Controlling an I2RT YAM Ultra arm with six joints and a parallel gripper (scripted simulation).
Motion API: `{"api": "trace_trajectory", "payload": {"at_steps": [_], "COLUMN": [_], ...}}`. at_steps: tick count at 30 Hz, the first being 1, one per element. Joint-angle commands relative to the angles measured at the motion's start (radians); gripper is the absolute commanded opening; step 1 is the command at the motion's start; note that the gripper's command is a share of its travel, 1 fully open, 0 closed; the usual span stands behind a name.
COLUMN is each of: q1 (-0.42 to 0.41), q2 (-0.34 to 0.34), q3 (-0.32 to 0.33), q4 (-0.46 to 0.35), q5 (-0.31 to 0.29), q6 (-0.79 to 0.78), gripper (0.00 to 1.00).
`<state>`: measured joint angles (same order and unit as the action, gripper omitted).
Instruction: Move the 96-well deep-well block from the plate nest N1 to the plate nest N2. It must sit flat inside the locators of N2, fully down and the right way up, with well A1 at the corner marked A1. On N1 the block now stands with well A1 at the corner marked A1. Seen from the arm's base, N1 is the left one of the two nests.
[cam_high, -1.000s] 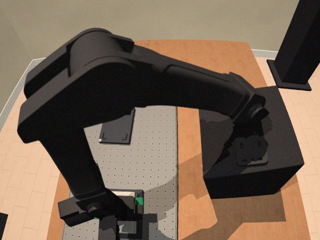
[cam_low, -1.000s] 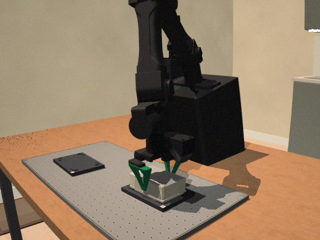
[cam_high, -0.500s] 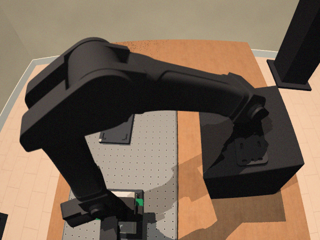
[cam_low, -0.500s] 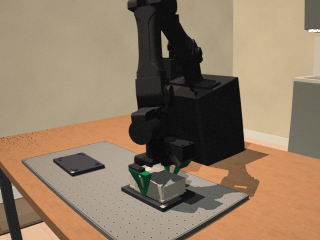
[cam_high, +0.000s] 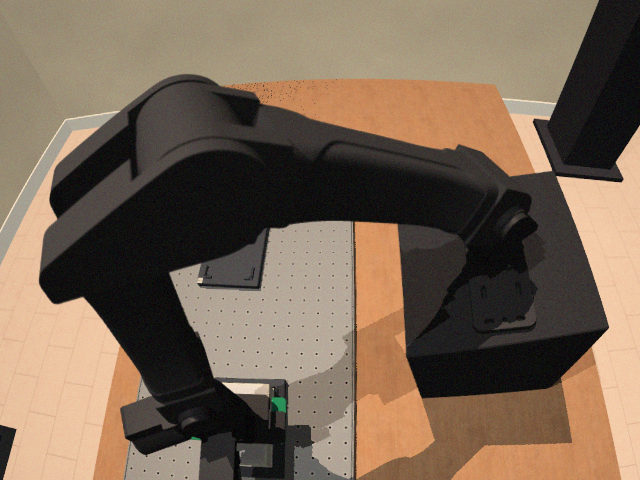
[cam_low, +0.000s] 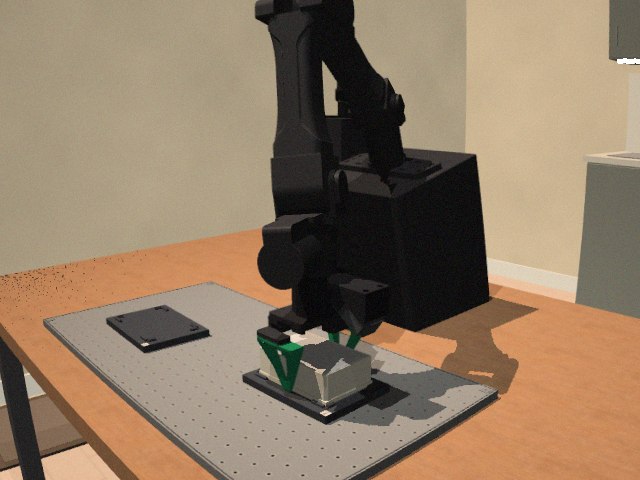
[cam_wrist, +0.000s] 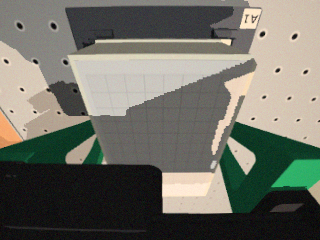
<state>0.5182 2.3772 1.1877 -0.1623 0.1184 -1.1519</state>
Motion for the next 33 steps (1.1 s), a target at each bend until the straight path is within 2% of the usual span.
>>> {"api": "trace_trajectory", "payload": {"at_steps": [1, 27, 28, 33], "q1": [0.001, 0.001, 0.001, 0.001], "q2": [-0.007, -0.007, -0.007, -0.007], "q3": [0.006, 0.006, 0.006, 0.006], "q4": [0.001, 0.001, 0.001, 0.001], "q5": [-0.005, -0.005, -0.005, -0.005], "q6": [-0.001, -0.001, -0.001, -0.001], "gripper": [1.00, 1.00, 0.00, 0.00]}}
